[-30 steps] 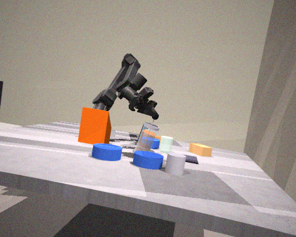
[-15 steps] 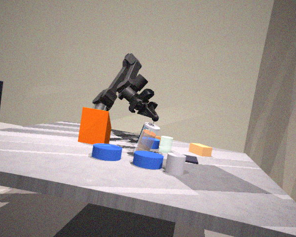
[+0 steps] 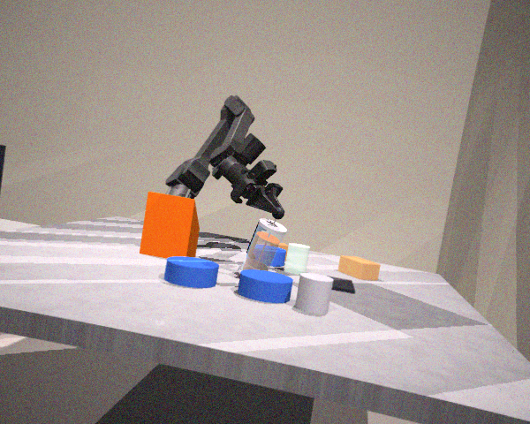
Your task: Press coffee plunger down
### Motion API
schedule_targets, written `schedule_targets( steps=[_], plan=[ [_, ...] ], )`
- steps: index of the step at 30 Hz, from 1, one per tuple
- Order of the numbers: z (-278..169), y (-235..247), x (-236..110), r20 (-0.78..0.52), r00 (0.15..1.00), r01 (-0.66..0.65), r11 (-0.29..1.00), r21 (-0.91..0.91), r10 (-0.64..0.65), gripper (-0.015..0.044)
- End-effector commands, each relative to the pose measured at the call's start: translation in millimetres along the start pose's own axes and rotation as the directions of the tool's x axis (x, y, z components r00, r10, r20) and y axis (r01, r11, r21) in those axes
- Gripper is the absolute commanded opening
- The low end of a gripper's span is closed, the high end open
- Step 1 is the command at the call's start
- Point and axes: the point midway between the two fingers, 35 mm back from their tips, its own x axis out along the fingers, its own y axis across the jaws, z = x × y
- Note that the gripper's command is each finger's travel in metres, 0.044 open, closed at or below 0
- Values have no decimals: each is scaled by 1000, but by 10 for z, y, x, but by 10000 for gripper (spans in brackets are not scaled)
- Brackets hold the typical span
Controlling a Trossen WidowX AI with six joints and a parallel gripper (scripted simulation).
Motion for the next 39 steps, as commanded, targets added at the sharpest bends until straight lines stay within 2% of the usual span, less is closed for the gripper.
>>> schedule_targets(
  steps=[1,28,39],
  plan=[
    [-56,1,24,-22,1000,-5,1000,15,5,128],
    [-2,-10,34,-8,1000,-3,1000,5,3,128],
    [-2,-10,34,-8,1000,-3,1000,5,3,417]
  ],
)
